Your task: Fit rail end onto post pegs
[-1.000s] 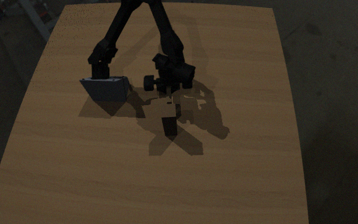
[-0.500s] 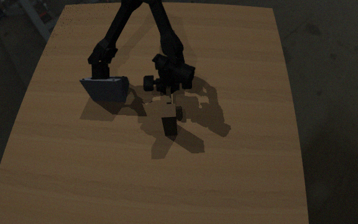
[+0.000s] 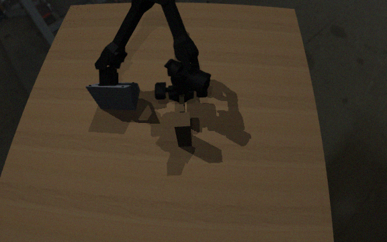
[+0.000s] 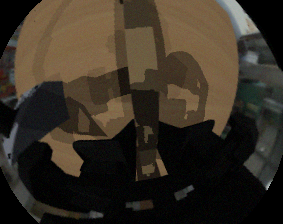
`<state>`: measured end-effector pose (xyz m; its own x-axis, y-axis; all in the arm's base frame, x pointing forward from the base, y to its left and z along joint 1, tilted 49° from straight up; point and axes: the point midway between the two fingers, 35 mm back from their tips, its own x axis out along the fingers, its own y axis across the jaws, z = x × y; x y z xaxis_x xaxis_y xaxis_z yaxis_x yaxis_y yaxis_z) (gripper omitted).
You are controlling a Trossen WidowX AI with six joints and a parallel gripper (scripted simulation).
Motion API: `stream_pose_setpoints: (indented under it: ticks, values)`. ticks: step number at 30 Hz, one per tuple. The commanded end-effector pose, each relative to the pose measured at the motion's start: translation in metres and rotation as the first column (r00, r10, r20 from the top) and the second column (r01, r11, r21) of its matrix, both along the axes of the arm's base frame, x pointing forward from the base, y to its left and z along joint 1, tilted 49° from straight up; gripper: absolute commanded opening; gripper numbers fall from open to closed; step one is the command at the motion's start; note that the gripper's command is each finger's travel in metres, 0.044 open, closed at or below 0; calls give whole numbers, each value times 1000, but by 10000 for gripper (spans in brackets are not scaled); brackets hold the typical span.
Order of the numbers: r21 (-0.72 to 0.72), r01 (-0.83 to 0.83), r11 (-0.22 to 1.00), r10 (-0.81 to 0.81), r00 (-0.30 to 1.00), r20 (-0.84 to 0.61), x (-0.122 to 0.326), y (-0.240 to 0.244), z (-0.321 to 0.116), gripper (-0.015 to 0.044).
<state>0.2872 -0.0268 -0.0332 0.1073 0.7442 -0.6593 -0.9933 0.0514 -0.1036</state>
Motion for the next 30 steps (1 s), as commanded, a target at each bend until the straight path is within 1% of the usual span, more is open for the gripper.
stream_pose_setpoints:
  ticks: [1,30]
  values:
    - [-3,1,1000,-1,1000,10,3,-3,1,0]
    - [-3,1,1000,-1,1000,11,5,-9,-6,0]
